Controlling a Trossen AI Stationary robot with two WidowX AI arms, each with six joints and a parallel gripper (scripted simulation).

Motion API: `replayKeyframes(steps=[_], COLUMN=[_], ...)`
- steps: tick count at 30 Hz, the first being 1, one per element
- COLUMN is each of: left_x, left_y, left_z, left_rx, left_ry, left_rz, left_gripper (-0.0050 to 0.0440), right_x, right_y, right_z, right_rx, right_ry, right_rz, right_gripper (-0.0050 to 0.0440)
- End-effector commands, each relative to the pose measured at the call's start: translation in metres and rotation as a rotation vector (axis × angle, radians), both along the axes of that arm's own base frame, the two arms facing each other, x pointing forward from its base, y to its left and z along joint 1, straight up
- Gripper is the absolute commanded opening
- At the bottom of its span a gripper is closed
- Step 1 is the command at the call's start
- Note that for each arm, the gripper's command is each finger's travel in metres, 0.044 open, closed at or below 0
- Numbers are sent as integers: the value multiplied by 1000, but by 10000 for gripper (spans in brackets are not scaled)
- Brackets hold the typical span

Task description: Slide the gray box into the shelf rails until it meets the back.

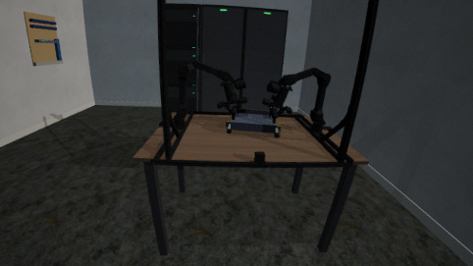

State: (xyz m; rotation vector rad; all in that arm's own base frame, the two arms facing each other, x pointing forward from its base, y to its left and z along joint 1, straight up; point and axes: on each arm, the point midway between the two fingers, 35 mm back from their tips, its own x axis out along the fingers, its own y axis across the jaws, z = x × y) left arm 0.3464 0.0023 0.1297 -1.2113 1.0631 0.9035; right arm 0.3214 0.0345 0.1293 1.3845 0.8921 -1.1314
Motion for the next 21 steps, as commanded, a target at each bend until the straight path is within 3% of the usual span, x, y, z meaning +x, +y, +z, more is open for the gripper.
replayKeyframes(steps=[1,21], left_x=[4,7], left_y=[6,26], left_z=[8,8], left_rx=[0,0], left_ry=[-25,-25], left_rz=[-4,-4], left_gripper=[0,0], right_x=[-3,-6], right_y=[-6,-26], right_z=[8,8], right_rx=[0,0], right_ry=[-24,-24], right_rz=[2,2], right_gripper=[0,0])
